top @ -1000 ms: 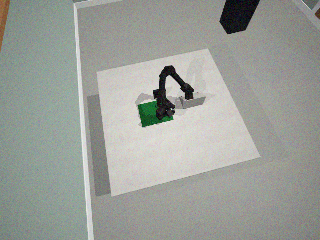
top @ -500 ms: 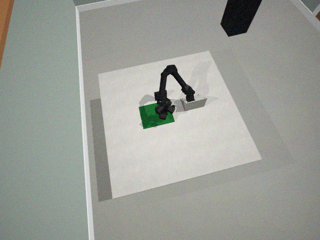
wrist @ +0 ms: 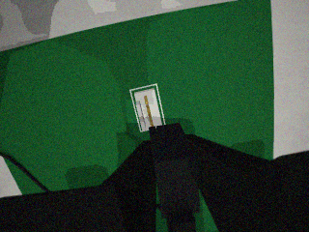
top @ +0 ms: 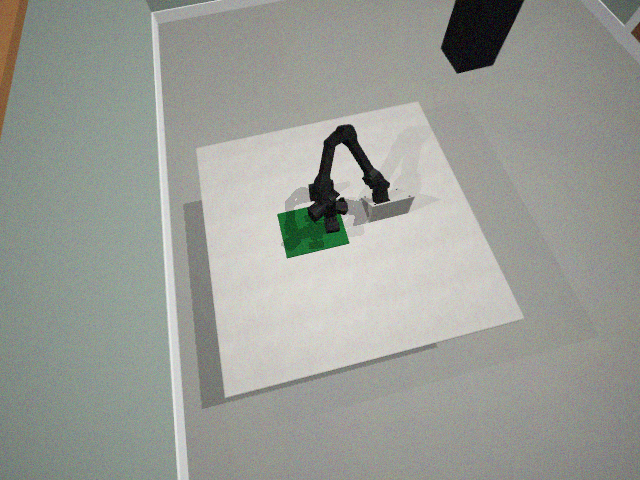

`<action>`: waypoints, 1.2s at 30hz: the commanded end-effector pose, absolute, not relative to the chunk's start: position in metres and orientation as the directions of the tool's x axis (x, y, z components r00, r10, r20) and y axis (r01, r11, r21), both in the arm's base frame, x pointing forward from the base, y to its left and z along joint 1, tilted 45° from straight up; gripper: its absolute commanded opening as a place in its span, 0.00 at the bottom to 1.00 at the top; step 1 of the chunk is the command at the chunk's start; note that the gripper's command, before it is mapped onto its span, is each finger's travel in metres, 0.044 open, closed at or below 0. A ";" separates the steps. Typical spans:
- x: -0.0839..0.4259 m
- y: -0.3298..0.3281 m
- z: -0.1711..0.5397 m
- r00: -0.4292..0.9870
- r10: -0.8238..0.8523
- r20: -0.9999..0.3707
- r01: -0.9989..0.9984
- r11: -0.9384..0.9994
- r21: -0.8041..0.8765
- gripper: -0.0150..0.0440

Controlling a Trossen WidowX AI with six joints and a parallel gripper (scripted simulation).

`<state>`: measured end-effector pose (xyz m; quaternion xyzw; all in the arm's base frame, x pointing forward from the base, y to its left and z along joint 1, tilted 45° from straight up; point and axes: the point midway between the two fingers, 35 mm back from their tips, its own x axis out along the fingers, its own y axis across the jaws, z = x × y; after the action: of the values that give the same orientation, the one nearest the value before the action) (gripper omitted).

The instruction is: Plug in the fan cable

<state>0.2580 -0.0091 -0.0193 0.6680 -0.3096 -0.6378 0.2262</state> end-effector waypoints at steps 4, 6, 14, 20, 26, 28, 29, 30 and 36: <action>0.255 -0.015 -0.017 -0.010 -0.707 -0.707 -0.039 -0.706 0.707 0.25; 0.255 -0.015 -0.017 -0.010 -0.707 -0.707 -0.039 -0.706 0.707 0.25; 0.248 -0.014 -0.015 -0.010 -0.707 -0.707 -0.031 -0.706 0.707 0.25; 0.248 -0.014 -0.015 -0.010 -0.707 -0.707 -0.031 -0.706 0.707 0.25; 0.246 -0.014 -0.016 -0.010 -0.707 -0.707 -0.032 -0.706 0.707 0.25; 0.246 -0.014 -0.016 -0.010 -0.707 -0.707 -0.032 -0.706 0.707 0.25; 0.246 -0.014 -0.016 -0.010 -0.707 -0.707 -0.032 -0.706 0.707 0.25; 0.246 -0.014 -0.016 -0.010 -0.707 -0.707 -0.032 -0.706 0.707 0.25; 0.245 -0.014 -0.016 -0.010 -0.707 -0.707 -0.036 -0.706 0.707 0.25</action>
<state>0.2467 -0.0136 -0.0152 0.6552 -0.2821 -0.6511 0.2591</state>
